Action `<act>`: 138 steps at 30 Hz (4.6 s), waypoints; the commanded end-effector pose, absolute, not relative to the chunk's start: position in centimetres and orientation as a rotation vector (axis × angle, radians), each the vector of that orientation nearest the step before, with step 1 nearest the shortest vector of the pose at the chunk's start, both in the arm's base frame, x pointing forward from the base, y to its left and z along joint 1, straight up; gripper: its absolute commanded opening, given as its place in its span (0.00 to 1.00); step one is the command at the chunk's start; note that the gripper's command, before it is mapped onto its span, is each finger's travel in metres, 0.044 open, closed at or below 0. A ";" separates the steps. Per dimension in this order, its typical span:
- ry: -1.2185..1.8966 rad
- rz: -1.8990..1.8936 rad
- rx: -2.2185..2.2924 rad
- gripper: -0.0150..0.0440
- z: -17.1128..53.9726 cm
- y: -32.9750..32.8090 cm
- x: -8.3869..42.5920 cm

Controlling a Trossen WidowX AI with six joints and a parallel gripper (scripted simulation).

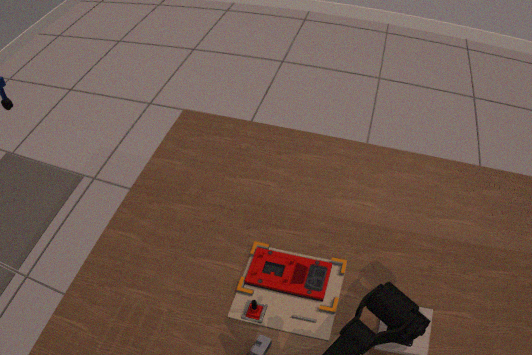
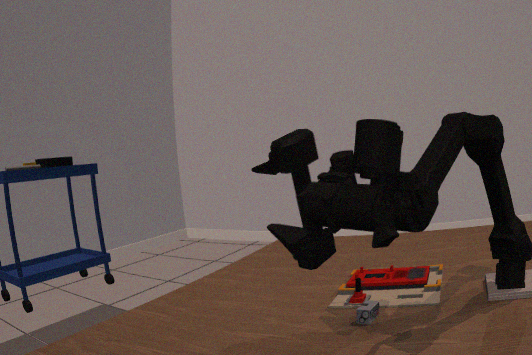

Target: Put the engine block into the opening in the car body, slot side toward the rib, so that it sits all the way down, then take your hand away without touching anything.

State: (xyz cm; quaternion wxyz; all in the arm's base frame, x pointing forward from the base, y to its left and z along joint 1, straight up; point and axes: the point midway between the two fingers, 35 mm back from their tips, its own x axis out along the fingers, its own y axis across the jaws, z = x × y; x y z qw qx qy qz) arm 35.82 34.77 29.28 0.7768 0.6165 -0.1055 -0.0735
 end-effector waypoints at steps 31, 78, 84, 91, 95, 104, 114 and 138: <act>0.049 -0.083 0.175 1.00 27.2 33.1 40.8; 0.462 0.385 -1.316 1.00 19.1 26.6 42.7; 0.502 0.502 -1.486 1.00 18.0 25.4 42.3; 0.537 0.659 -1.669 1.00 16.7 23.9 41.6; 0.550 0.758 -1.766 1.00 16.1 23.1 41.1; 0.552 1.015 -1.961 1.00 14.7 21.1 39.5; 0.496 1.342 -2.113 1.00 13.6 18.9 37.1; 0.079 2.126 -2.198 1.00 13.0 14.2 30.1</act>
